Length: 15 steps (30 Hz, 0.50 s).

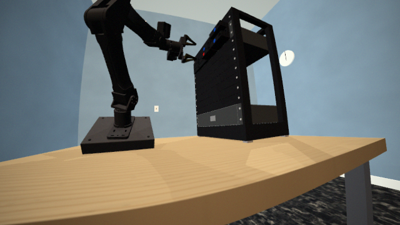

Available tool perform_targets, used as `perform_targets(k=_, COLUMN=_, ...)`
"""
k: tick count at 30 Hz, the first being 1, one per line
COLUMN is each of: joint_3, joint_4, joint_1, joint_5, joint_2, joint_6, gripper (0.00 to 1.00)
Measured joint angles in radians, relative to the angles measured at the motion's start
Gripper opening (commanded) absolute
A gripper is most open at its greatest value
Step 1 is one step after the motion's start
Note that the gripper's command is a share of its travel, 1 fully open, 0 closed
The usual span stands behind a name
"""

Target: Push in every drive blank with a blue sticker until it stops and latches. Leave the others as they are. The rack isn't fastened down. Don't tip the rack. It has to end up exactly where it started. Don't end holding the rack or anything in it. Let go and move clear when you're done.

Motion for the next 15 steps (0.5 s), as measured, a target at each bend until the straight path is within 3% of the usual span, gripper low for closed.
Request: perform_targets(k=15, joint_3=0.000, joint_4=0.006, joint_1=0.000, joint_5=-0.004, joint_2=0.000, joint_6=0.000, gripper=1.00)
